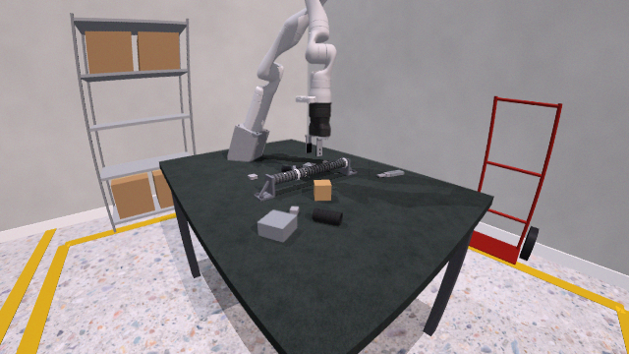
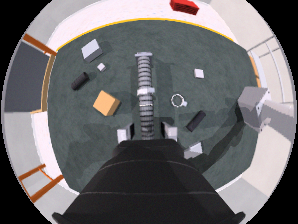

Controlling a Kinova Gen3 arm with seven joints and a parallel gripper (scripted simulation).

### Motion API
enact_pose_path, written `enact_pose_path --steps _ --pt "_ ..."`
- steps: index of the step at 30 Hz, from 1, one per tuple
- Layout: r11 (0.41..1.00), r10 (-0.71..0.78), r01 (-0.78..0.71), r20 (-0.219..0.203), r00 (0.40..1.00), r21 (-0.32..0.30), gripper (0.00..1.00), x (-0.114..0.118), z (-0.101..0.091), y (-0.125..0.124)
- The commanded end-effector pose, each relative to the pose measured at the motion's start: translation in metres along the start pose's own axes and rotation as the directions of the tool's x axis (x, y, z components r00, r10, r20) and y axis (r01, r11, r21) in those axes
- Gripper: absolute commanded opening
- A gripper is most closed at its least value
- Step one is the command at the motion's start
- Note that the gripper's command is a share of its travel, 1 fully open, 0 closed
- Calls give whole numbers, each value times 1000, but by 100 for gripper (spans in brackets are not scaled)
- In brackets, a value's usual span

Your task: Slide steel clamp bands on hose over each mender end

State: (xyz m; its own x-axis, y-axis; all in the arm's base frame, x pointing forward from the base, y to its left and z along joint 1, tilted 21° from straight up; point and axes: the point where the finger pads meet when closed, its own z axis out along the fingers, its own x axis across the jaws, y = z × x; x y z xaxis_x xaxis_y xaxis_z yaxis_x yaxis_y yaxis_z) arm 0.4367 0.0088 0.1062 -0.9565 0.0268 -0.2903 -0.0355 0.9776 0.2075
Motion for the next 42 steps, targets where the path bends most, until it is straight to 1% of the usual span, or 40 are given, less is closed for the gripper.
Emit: enact_pose_path --steps 1,12,14,20,26,29,42 --pt "1000 -14 14 0 1000 -2 100 -1 0 21" --pt "1000 -14 14 0 1000 -2 100 -1 3 74" --pt "1000 -14 14 0 1000 -2 100 -1 3 74" --pt "1000 -14 14 0 1000 -2 100 -1 4 101" --pt "1000 -14 14 0 1000 -2 100 0 5 123" --pt "1000 -14 14 0 1000 -2 100 0 5 131" --pt "1000 -14 14 0 1000 -2 100 0 6 145"
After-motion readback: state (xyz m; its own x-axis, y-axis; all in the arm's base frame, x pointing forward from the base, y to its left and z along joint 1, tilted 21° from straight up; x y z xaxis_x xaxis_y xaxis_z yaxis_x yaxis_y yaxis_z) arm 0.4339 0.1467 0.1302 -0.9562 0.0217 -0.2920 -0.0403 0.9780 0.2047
